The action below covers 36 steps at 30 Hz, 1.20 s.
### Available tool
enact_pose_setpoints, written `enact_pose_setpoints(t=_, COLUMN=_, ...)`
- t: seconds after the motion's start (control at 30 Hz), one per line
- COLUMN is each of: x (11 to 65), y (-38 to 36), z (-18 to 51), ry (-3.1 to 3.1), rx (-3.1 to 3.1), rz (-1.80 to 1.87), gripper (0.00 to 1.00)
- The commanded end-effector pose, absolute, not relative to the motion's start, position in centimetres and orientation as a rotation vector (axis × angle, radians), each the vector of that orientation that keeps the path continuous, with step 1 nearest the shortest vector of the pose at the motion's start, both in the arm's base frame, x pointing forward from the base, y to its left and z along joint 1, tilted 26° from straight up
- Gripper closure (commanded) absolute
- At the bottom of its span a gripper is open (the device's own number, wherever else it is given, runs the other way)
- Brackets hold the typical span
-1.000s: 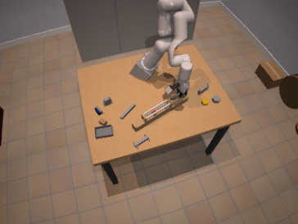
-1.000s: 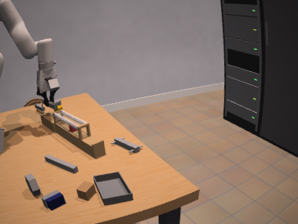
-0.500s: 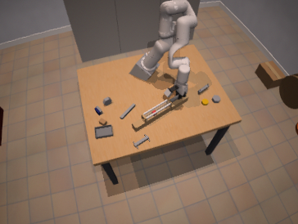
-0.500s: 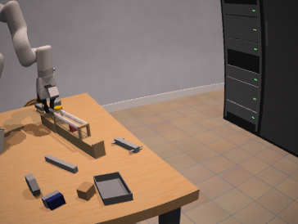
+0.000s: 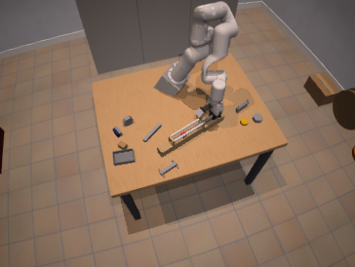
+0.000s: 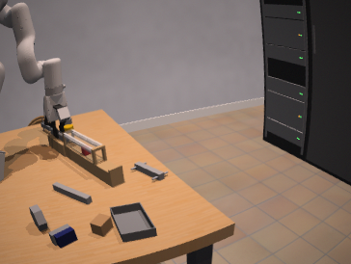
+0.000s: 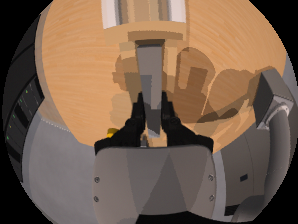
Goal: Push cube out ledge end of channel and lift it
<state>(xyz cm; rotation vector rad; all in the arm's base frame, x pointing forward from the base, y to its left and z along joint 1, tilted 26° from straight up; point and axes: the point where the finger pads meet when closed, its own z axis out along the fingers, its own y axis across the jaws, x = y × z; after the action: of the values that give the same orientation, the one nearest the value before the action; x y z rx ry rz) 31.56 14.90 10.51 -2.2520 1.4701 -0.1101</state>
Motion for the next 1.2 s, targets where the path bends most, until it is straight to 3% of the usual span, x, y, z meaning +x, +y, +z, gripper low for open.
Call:
enact_pose_setpoints(t=0.0, x=31.7, y=15.0, z=10.5, ry=1.466, rx=-2.248, rz=-0.110, gripper=1.00)
enact_pose_setpoints(t=1.17, x=34.0, y=10.4, z=9.7, ry=1.466, rx=-2.248, rz=-0.110, gripper=1.00)
